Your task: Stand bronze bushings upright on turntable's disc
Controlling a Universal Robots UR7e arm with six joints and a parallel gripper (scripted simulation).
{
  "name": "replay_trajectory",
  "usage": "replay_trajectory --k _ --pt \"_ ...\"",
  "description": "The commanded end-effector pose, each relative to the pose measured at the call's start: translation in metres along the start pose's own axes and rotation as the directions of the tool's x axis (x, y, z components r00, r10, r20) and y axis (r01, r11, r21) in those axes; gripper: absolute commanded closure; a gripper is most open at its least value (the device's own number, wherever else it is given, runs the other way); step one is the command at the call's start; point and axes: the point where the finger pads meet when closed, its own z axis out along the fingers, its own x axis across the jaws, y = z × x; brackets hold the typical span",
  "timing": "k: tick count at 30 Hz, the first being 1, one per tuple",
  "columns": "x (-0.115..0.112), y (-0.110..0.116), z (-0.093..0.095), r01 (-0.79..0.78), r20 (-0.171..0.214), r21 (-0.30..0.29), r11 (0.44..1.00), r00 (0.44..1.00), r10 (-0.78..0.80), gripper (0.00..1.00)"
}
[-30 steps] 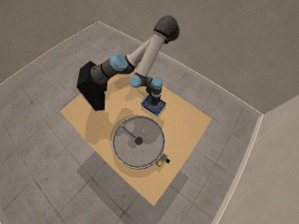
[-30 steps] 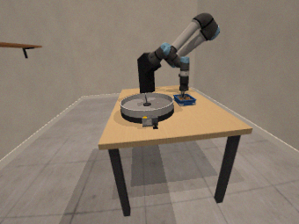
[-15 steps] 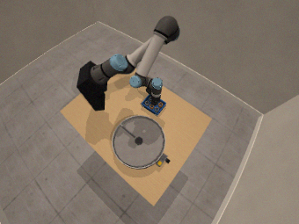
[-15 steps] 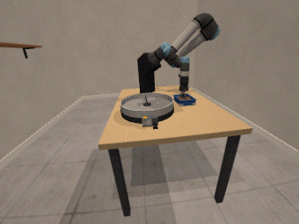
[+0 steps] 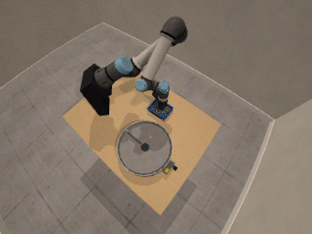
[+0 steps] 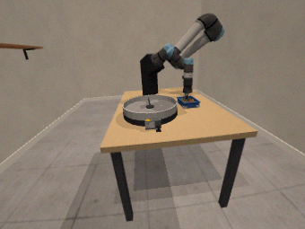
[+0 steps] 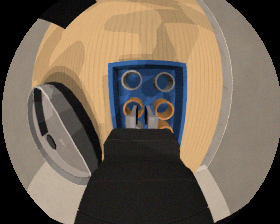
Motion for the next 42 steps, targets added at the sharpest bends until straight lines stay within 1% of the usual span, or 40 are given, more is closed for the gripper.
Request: replay_trajectory --k 1,8,14,42 --pt "0.0001 0.0002 -0.0001 0.000 0.000 -0.001 1.000 1.000 0.000 0.64" --pt "0.0001 0.0002 0.0004 0.000 0.000 -0.001 1.000 1.000 0.000 0.64" --pt "0.0002 0.0001 0.0068 0.000 0.000 -0.001 1.000 1.000 0.000 0.64" --pt "0.0002 0.0001 0.0069 0.000 0.000 -0.001 1.000 1.000 0.000 0.64"
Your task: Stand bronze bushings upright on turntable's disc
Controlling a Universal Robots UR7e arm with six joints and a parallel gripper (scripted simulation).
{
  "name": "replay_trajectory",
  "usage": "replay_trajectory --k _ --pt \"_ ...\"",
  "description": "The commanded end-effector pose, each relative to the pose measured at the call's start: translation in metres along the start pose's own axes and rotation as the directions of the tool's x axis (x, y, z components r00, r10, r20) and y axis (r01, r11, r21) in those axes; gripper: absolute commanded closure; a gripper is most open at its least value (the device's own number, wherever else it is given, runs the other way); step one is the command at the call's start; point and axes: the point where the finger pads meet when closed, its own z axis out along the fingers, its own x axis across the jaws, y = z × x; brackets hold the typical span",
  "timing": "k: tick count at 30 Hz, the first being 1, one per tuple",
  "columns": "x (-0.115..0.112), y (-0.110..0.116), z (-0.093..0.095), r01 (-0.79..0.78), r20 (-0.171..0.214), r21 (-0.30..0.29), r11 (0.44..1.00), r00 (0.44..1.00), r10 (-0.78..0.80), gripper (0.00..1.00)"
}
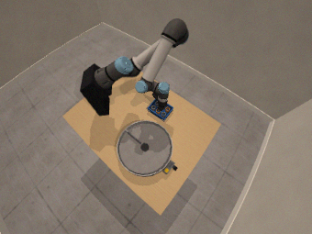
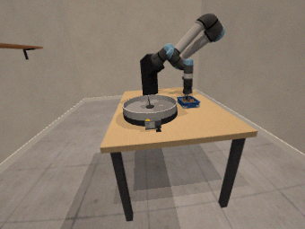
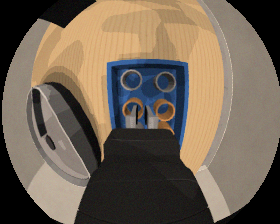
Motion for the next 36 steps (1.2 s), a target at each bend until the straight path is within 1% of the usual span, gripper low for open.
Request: replay_trajectory --k 1,14,23,25,31,36 --pt "0.000 0.000 0.000 0.000 0.000 -0.001 1.000 1.000 0.000 0.64" --pt "0.000 0.000 0.001 0.000 0.000 -0.001 1.000 1.000 0.000 0.64" --pt "0.000 0.000 0.015 0.000 0.000 -0.001 1.000 1.000 0.000 0.64" --pt "0.000 0.000 0.015 0.000 0.000 -0.001 1.000 1.000 0.000 0.64" --pt "0.000 0.000 0.023 0.000 0.000 -0.001 1.000 1.000 0.000 0.64" --pt "0.000 0.000 0.024 0.000 0.000 -0.001 1.000 1.000 0.000 0.64"
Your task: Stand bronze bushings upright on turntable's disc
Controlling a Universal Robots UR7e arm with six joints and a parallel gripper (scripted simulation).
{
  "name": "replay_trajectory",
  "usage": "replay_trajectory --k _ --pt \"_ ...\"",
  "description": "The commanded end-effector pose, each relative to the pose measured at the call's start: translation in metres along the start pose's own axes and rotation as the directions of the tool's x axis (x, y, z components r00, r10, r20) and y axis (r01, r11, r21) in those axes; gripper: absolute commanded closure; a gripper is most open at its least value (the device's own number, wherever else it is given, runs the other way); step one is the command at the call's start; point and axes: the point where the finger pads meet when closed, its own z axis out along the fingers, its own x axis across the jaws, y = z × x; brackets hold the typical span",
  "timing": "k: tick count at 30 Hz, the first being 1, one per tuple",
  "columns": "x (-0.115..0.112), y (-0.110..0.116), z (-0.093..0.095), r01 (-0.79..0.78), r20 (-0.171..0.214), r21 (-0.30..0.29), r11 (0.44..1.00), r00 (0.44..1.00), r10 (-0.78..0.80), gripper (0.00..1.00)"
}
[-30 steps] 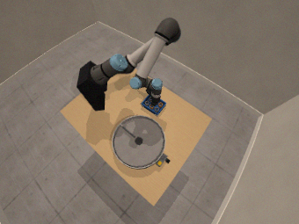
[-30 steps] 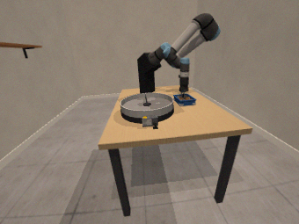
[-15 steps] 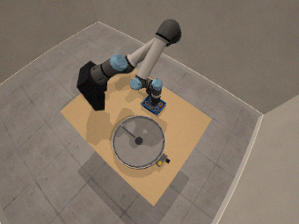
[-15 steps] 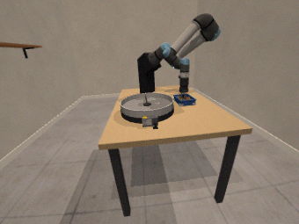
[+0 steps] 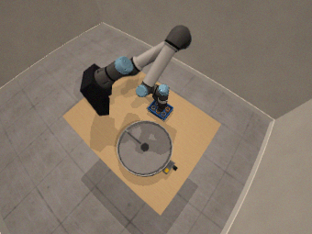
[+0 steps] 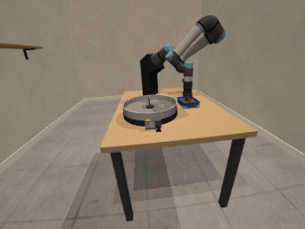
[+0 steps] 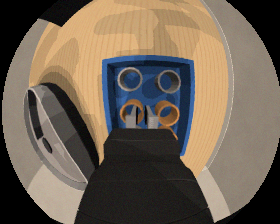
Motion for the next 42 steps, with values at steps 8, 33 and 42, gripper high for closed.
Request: replay_trajectory --k 8,33,42 --pt "0.0002 0.0003 0.0017 0.000 0.000 -0.002 1.000 1.000 0.000 0.64" --pt "0.0002 0.0003 0.0017 0.000 0.000 -0.002 1.000 1.000 0.000 0.64" --pt "0.0002 0.0003 0.0017 0.000 0.000 -0.002 1.000 1.000 0.000 1.00"
